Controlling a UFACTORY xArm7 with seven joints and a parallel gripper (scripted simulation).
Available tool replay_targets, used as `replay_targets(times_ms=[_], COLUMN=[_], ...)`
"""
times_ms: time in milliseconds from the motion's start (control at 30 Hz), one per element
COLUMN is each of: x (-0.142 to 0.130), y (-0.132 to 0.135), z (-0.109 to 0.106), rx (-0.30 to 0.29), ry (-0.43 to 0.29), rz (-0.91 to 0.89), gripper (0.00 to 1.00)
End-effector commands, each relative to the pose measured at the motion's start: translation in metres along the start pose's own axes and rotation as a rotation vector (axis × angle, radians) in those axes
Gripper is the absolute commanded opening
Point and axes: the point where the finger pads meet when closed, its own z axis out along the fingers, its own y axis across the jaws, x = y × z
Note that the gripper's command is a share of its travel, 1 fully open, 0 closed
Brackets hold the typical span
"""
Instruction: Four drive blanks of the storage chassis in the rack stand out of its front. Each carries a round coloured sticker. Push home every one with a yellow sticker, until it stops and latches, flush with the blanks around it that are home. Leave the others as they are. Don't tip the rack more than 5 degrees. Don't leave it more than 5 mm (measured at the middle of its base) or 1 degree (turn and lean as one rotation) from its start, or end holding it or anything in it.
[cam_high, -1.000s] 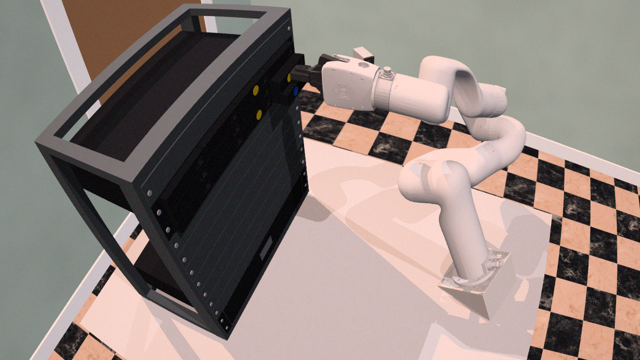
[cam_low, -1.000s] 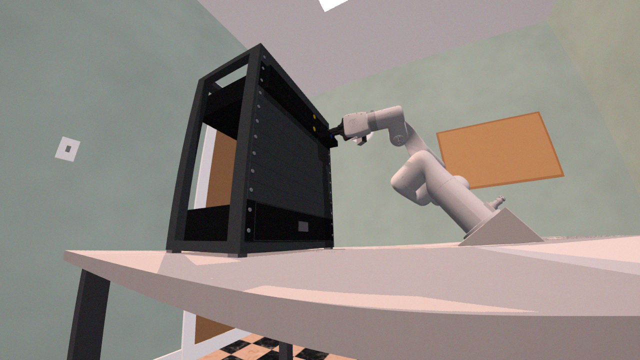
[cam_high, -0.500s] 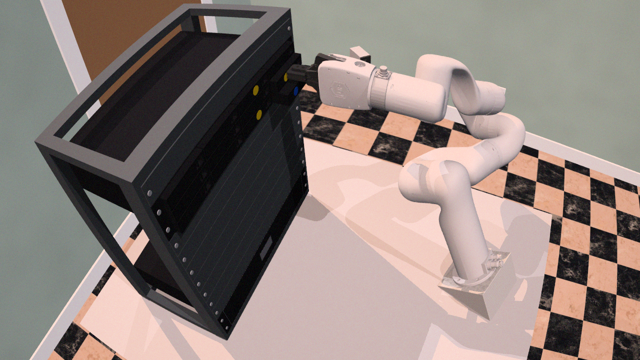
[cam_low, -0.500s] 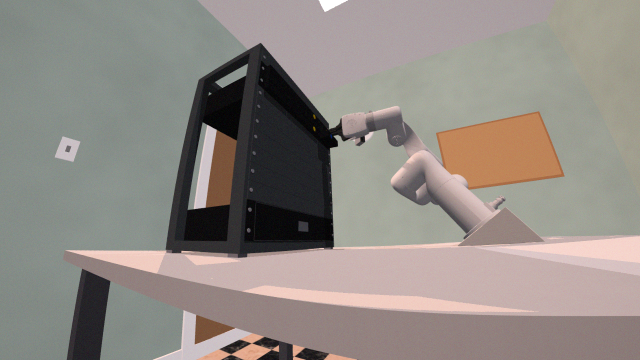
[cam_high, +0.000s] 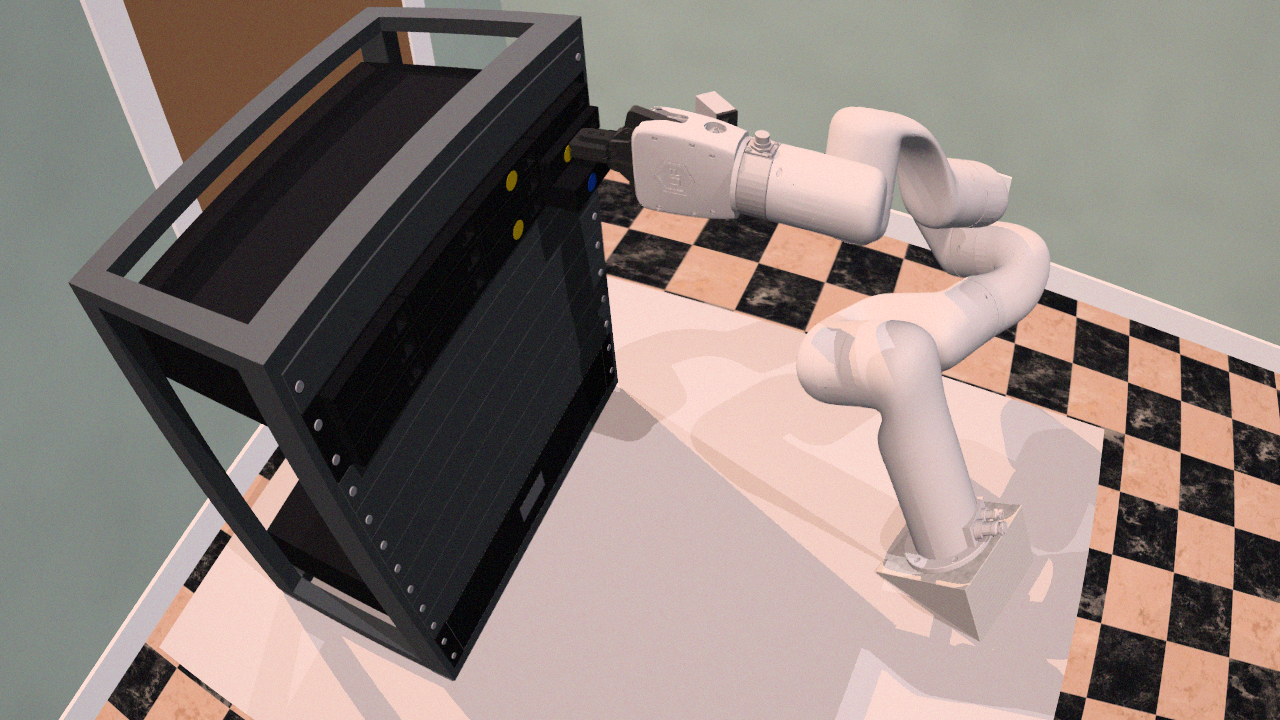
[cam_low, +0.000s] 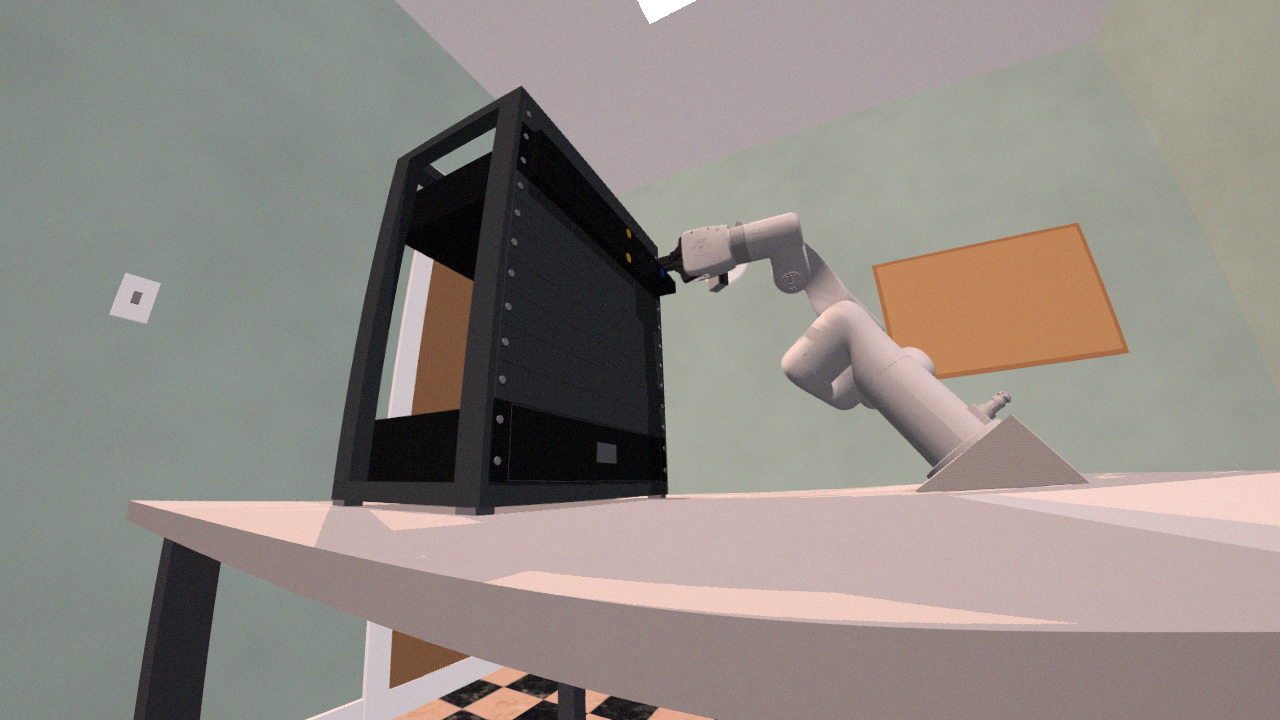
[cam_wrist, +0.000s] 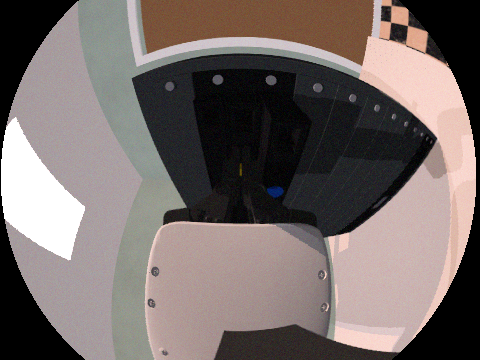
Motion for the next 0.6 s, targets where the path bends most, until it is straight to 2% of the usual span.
replay_targets(times_ms=[0,567], x=[0.0006,0.0007], y=[-0.0013,-0.0012], z=[0.001,0.004], rx=[0.002,0.002], ry=[0.001,0.001], rz=[0.001,0.001], gripper=[0.0,0.0])
